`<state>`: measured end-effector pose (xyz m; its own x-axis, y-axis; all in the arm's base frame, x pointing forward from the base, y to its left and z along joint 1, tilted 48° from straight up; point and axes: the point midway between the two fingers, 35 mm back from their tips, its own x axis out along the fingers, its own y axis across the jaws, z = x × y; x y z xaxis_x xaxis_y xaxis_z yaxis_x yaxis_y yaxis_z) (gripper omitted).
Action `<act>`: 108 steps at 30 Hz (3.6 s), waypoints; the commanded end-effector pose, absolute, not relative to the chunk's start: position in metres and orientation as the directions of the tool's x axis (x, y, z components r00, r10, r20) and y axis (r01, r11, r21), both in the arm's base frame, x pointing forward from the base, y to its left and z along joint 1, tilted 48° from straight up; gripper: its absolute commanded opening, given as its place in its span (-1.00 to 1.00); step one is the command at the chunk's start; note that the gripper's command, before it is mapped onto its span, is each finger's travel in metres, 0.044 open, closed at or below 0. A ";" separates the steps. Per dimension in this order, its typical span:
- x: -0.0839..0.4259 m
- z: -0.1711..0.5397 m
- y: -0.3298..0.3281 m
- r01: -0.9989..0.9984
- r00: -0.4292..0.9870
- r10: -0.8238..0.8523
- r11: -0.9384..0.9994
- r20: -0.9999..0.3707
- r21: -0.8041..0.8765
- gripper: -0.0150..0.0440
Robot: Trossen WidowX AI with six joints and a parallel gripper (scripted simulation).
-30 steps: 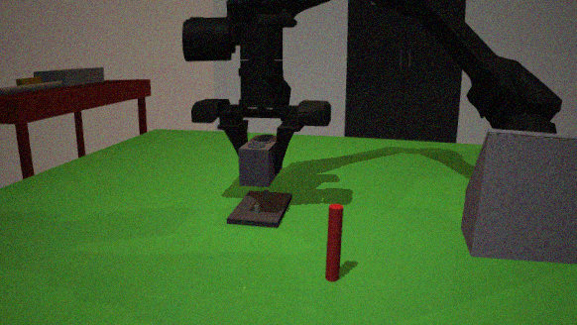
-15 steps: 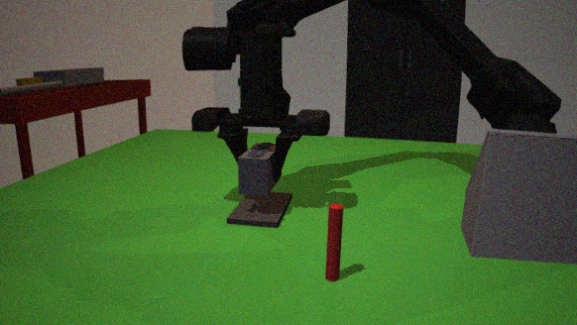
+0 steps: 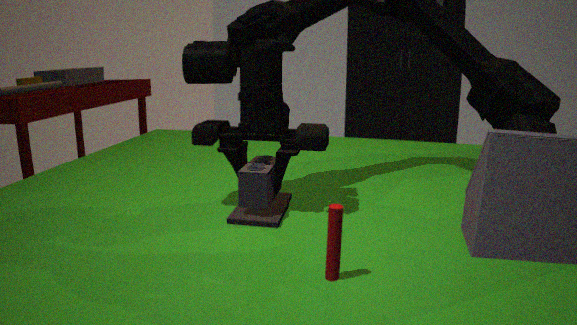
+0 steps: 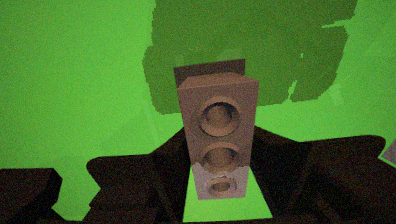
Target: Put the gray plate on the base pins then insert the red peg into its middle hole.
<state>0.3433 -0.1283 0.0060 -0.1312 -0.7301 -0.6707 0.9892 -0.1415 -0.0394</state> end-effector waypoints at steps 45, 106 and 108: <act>0.363 0.081 -0.044 0.990 -0.132 -0.731 -0.136 -0.670 -0.047 1.00; 0.245 -0.094 0.041 0.928 -0.132 -0.725 0.148 -0.676 -0.341 1.00; 0.244 -0.096 0.039 0.928 -0.132 -0.725 0.148 -0.676 -0.341 1.00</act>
